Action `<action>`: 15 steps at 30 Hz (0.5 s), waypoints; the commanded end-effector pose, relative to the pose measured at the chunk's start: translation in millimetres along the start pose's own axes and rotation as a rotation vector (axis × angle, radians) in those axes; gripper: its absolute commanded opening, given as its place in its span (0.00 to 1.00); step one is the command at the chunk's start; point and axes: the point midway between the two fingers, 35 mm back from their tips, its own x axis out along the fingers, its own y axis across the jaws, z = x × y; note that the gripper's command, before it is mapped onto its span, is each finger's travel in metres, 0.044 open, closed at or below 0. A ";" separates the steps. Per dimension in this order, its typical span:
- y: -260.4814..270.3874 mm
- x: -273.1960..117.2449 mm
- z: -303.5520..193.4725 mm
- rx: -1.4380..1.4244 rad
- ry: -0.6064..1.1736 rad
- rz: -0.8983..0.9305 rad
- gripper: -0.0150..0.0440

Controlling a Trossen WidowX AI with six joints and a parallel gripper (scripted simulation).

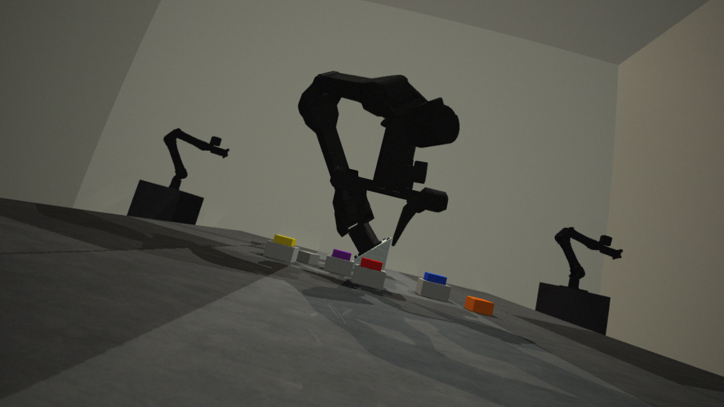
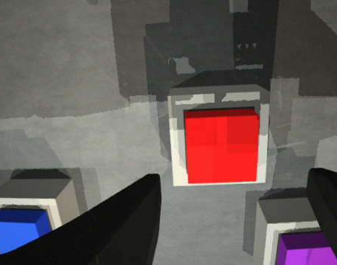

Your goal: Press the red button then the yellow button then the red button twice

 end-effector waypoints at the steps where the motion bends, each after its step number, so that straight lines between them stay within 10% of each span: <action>1: 0.9 4.2 -0.2 -0.008 -0.008 -0.002 0.35; 15: 1.0 6.5 0.0 -0.008 -0.009 -0.002 0.29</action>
